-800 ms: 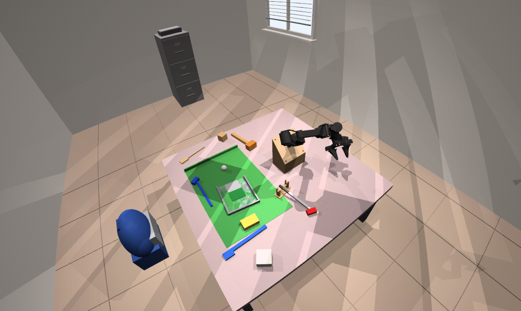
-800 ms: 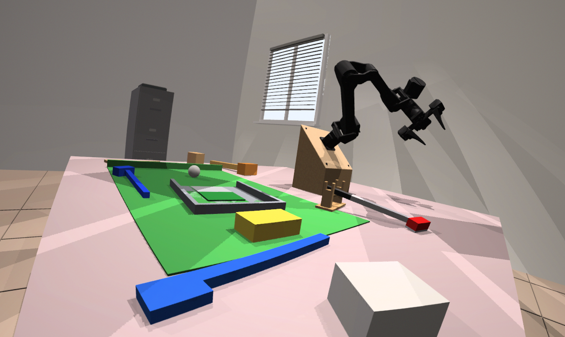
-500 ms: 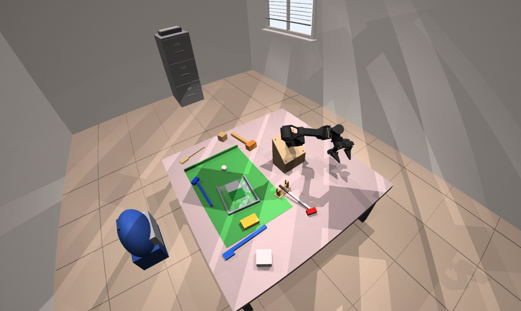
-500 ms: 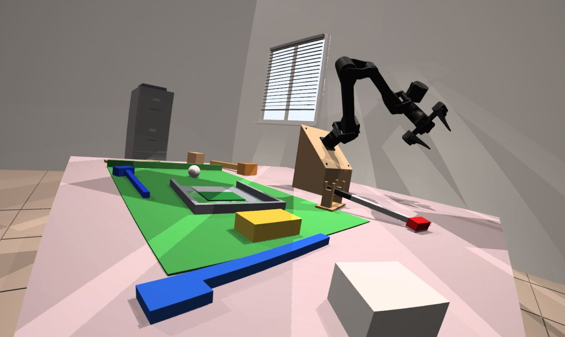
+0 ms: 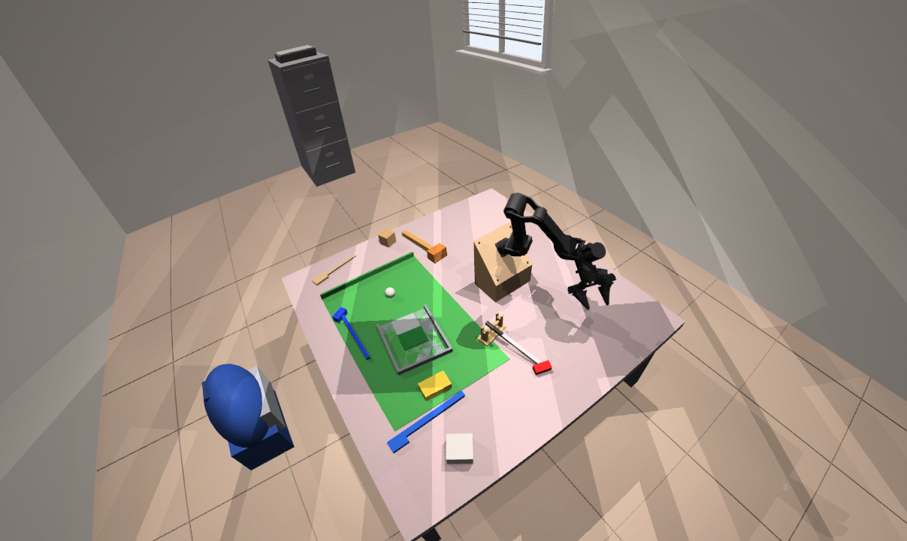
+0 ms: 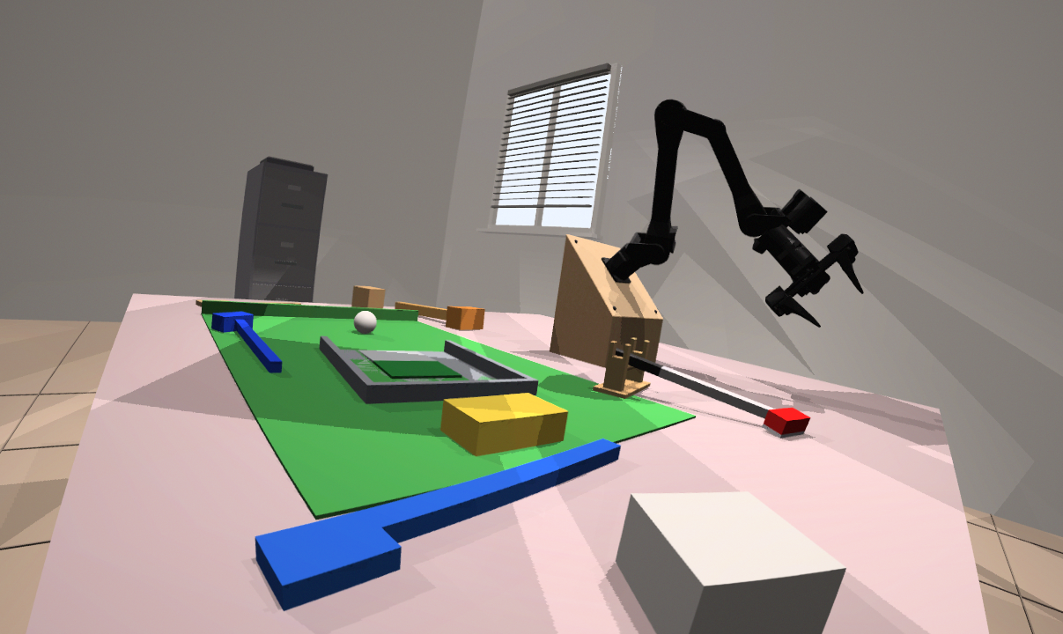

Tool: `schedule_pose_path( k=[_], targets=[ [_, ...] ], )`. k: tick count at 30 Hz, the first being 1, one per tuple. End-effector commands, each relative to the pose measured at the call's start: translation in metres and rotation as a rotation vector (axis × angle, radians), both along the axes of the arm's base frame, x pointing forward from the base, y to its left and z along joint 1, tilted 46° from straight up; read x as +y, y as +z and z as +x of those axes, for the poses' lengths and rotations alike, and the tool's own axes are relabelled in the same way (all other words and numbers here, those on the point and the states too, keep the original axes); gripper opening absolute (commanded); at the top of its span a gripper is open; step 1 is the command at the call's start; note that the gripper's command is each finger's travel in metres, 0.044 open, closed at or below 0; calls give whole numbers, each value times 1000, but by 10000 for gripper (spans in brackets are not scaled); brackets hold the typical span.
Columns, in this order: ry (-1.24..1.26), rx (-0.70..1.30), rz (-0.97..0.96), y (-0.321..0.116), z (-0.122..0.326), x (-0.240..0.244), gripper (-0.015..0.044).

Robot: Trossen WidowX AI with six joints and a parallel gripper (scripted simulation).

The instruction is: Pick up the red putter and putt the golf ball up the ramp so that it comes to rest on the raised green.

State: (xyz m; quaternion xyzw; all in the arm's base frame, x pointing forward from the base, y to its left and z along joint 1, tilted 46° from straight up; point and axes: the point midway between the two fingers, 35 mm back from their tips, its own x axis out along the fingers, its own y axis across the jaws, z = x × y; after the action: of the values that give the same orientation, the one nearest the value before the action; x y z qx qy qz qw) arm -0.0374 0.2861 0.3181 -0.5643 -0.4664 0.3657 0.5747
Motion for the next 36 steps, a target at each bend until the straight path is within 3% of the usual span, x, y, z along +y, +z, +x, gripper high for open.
schedule_pose_path(
  k=[1,9,18,26,36],
  targets=[
    [-4,19,-41,-15,17,19,440],
    [8,162,-169,-64,78,55,440],
    [21,504,-298,-128,159,55,440],
    [71,948,-307,-171,220,19,440],
    [168,1488,-120,-191,272,-56,440]
  ],
)
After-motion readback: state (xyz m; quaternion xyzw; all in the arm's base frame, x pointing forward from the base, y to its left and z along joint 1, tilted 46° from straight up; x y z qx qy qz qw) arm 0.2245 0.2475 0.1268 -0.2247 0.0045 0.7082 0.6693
